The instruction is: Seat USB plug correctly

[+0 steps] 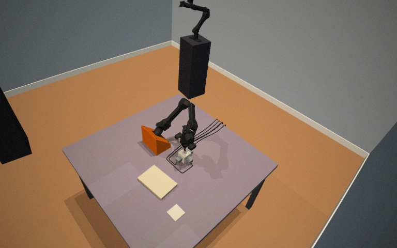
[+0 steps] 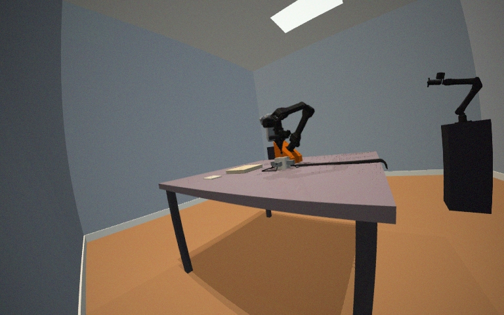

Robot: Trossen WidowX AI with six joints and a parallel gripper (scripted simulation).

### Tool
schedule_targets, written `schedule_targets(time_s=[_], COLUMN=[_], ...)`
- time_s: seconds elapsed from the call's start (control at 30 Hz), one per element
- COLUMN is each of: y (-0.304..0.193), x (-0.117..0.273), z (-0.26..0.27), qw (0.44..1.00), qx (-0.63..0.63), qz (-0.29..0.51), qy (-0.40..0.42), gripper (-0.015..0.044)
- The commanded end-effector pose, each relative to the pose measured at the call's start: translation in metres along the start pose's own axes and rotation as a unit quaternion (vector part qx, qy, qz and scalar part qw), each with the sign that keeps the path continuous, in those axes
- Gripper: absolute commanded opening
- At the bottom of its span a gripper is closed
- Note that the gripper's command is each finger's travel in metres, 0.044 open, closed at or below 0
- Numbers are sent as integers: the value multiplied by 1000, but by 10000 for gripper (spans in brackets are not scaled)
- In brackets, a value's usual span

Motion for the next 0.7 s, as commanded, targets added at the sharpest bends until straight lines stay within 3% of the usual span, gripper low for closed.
schedule_targets(time_s=[0.0, 0.67], y=[0, -1], x=[-1, -3], z=[0, -1], qw=[1000, 1000], qx=[-3, -7], qz=[-2, -2], qy=[-1, -1], gripper=[0, 0])
Point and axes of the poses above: the point midway between the two fingers, 35 mm back from their tips, its own x axis back along the fingers, its own z axis across the jaws, y = z × x, the point moved 8 cm from there along x, back along the fingers, and after that the axes turned 8 degrees about x, right-handed, at the moved point
